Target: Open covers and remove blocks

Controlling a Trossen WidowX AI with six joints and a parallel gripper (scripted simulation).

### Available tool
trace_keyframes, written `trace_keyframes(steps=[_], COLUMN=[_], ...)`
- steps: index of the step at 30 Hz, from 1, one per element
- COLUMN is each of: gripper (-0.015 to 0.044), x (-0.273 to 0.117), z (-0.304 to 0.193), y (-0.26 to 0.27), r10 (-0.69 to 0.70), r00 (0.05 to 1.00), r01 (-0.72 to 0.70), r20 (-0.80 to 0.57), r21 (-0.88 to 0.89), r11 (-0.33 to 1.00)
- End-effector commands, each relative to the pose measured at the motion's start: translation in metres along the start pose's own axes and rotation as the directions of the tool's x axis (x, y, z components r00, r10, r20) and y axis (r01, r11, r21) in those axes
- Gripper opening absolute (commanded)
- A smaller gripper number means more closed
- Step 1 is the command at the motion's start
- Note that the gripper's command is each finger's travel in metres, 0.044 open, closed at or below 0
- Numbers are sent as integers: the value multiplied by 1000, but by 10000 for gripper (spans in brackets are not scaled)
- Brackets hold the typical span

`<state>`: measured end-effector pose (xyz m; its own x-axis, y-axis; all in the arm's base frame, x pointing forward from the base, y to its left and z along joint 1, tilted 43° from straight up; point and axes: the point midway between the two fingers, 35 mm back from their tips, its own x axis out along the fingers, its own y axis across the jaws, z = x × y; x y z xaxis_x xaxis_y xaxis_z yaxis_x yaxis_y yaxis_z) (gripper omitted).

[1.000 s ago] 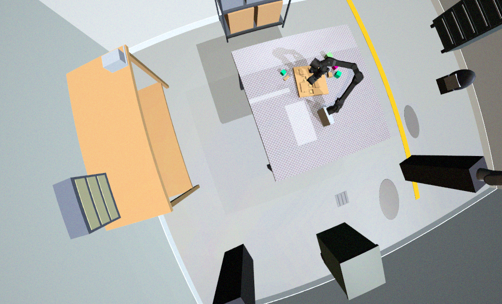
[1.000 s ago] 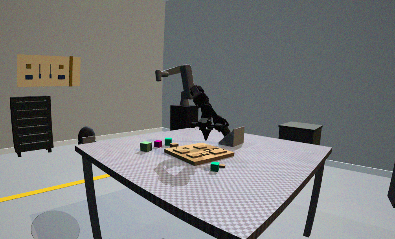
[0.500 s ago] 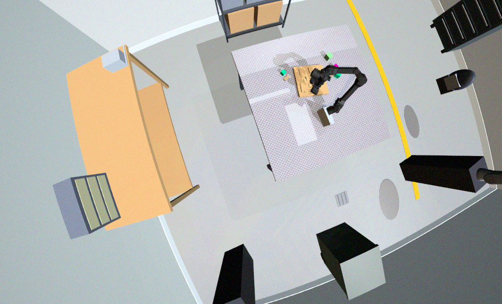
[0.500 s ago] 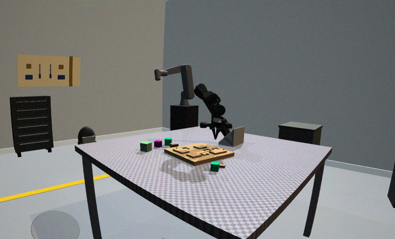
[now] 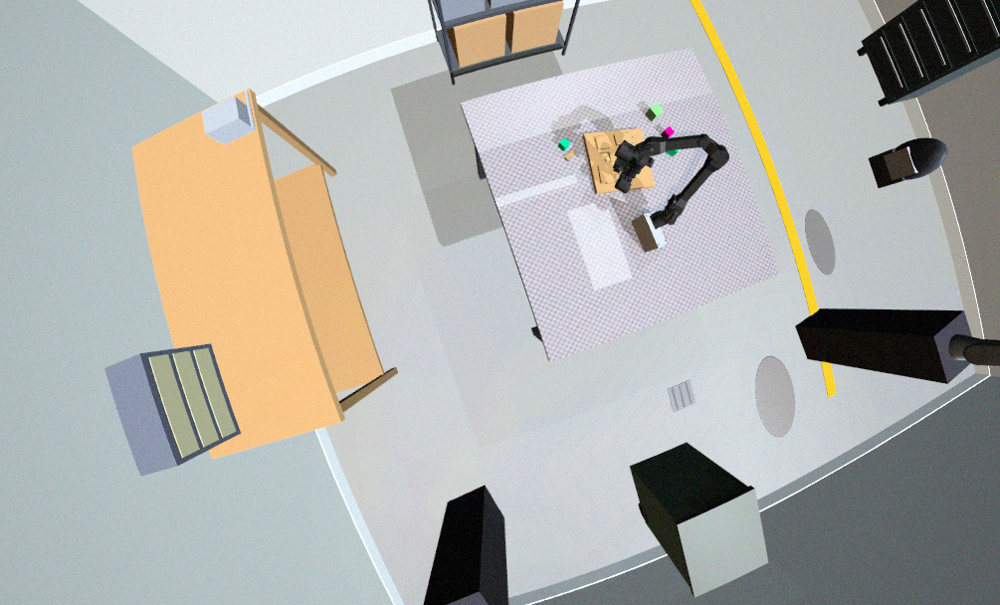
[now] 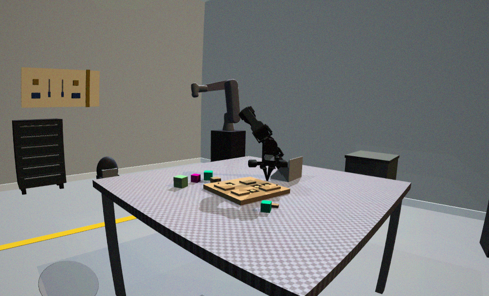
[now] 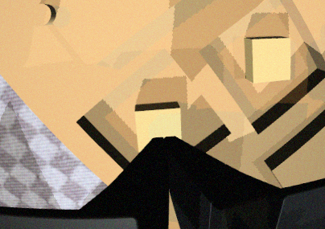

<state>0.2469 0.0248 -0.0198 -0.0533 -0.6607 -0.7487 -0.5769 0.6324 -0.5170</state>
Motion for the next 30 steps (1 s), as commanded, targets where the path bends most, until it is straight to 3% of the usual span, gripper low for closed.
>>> trace_keyframes(steps=[1, 30], gripper=[0, 0], x=[10, 20], z=[-3, -3], y=[1, -1], r10=[-7, -8], r00=[1000, 1000], r01=[7, 8], r20=[-3, -3], r21=[-11, -11], r11=[1000, 1000])
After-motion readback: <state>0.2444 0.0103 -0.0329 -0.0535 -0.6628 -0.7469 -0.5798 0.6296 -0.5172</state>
